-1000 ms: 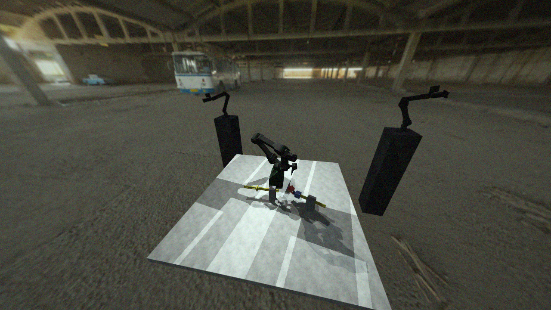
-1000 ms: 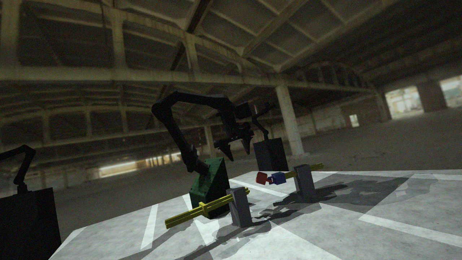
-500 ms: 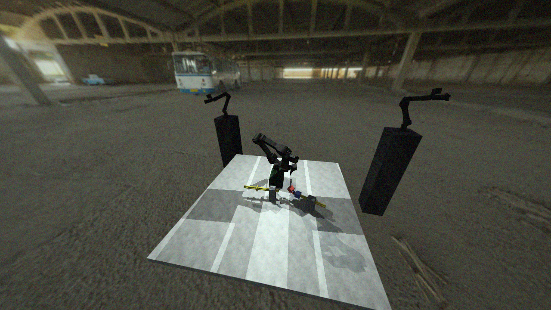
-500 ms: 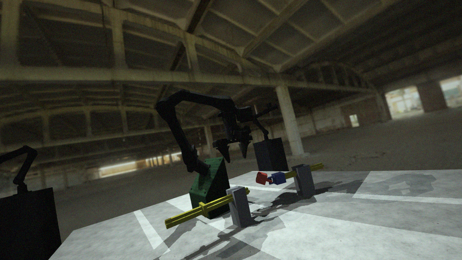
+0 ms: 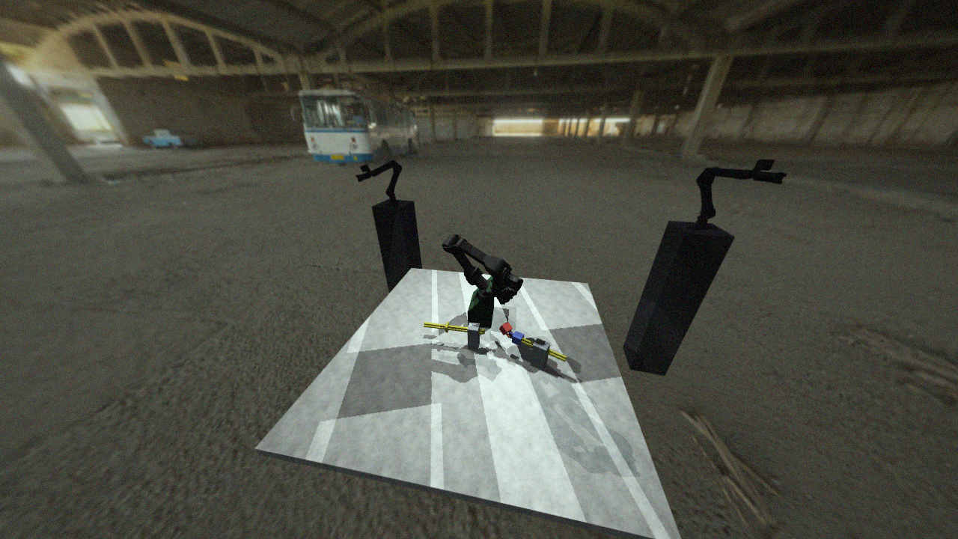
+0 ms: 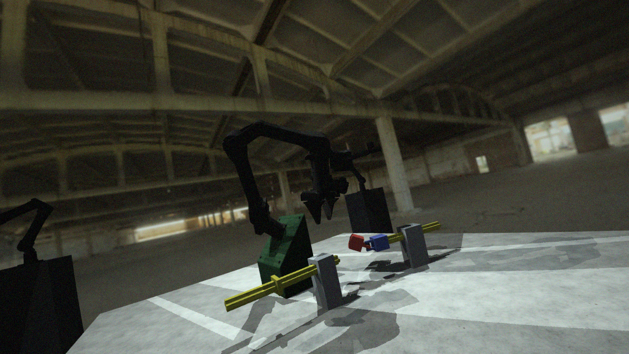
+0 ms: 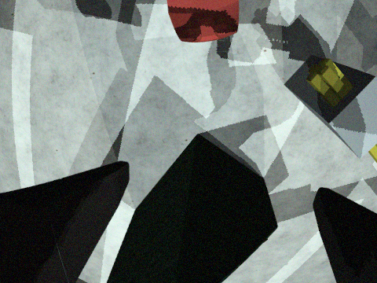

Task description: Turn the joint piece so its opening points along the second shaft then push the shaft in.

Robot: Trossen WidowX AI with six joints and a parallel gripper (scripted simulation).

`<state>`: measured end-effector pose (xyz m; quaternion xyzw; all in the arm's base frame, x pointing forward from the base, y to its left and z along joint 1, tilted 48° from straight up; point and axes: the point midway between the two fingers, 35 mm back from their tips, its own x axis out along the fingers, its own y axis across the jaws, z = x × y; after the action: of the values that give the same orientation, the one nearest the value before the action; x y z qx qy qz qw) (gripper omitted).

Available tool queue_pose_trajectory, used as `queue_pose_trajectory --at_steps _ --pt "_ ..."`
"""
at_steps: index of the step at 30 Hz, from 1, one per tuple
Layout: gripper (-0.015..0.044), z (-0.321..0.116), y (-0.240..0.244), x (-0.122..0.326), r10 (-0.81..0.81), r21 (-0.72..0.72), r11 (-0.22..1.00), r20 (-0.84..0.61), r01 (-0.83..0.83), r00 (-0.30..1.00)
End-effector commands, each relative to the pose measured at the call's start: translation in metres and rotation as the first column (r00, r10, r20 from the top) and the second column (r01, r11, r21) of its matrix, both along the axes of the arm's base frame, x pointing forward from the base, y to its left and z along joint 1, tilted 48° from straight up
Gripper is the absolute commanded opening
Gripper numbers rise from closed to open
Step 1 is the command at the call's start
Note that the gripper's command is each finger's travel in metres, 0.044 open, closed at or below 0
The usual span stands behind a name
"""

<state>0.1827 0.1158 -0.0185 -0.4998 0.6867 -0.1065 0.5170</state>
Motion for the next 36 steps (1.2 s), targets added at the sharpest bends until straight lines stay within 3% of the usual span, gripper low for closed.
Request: queue_pose_trajectory --at_steps 1,6,14,26,36 --pt "0.0440 -0.003 -0.002 0.002 0.068 -0.031 0.997 -0.134 -0.073 0.989" --pt "0.0440 -0.006 -0.003 0.003 0.111 -0.043 0.991 -0.235 -0.125 0.966" --pt "0.0440 -0.009 -0.006 0.005 0.111 -0.043 0.991 -0.235 -0.125 0.966" --pt "0.0440 -0.059 -0.061 0.014 0.110 -0.047 0.991 -0.234 -0.124 0.966" --pt "0.0440 -0.066 -0.053 0.023 0.110 -0.047 0.991 -0.233 -0.124 0.966"
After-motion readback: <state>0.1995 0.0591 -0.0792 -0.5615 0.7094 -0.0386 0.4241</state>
